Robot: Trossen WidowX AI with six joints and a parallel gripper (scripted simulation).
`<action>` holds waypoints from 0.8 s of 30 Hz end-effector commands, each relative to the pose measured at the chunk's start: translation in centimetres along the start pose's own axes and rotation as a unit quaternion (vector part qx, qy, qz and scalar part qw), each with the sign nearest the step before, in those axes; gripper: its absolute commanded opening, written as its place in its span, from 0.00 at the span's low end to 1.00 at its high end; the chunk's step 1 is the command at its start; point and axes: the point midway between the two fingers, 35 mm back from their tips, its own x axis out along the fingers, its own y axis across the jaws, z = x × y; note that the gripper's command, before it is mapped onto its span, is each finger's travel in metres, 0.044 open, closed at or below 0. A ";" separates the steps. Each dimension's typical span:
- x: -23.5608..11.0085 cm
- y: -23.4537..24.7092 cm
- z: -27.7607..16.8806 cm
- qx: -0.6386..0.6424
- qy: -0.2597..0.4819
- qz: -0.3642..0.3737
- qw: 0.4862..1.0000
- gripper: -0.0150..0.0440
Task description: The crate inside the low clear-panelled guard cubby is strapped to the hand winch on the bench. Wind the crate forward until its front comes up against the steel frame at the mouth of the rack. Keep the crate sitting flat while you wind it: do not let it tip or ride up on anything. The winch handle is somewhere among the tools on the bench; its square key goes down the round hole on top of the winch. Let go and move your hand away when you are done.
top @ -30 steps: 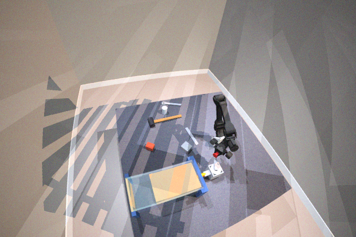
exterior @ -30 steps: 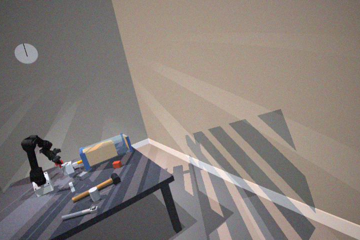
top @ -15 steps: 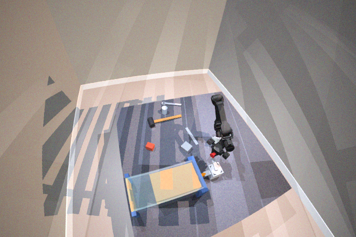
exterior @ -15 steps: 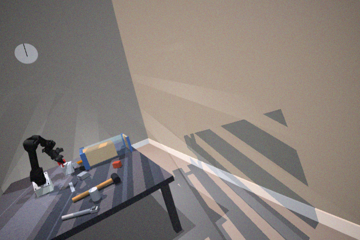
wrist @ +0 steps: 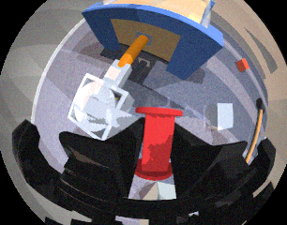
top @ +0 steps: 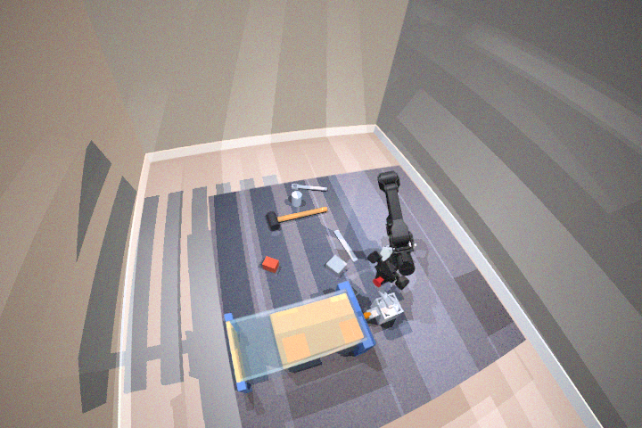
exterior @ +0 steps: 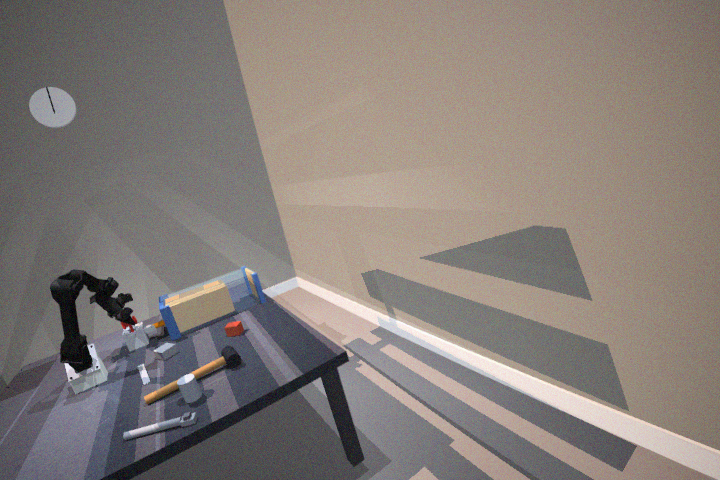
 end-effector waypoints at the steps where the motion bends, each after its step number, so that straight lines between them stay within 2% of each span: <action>1: 0.6 -0.2 1.0 0.009 -0.002 -0.003 1.000 0.25; 24: 2.1 -0.2 4.4 0.010 -0.003 -0.003 1.000 0.25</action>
